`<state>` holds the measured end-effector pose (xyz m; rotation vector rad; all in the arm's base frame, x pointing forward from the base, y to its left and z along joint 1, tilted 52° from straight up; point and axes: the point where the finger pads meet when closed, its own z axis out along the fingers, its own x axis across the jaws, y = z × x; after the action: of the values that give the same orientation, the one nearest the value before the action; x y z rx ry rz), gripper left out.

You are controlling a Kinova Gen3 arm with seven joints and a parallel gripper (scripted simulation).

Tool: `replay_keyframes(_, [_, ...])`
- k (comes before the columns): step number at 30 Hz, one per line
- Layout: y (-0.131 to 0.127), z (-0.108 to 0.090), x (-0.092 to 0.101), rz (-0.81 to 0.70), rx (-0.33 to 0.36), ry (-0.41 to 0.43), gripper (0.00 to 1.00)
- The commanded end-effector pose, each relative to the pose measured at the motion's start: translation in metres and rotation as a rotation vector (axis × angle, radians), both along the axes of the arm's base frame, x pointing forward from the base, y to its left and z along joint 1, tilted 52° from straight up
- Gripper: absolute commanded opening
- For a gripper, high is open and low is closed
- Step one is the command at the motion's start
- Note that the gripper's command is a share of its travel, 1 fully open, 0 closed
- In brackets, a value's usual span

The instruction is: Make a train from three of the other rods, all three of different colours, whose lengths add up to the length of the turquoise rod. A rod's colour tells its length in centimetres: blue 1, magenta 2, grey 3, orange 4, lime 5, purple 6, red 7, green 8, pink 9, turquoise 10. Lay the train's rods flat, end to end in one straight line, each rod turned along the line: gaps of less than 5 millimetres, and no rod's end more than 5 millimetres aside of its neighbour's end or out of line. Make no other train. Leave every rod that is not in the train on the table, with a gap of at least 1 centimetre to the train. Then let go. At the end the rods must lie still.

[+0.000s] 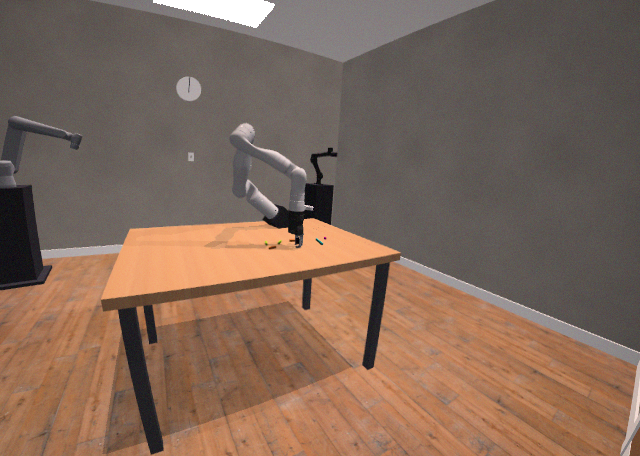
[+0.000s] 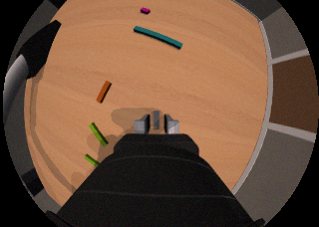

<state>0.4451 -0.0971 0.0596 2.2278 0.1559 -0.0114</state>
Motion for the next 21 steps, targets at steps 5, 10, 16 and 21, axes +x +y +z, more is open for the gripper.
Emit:
replay_keyframes(5, [-0.0053, -0.0043, -0.0002, -0.001, -0.001, 0.001, 0.54])
replay_keyframes(10, [-0.0074, -0.0059, 0.0, -0.001, -0.001, 0.001, 0.54])
replay_keyframes(16, [-0.0095, -0.0076, 0.0001, -0.001, -0.001, 0.001, 0.54])
replay_keyframes(21, [-0.0096, -0.0076, 0.0001, -0.001, -0.001, 0.001, 0.54])
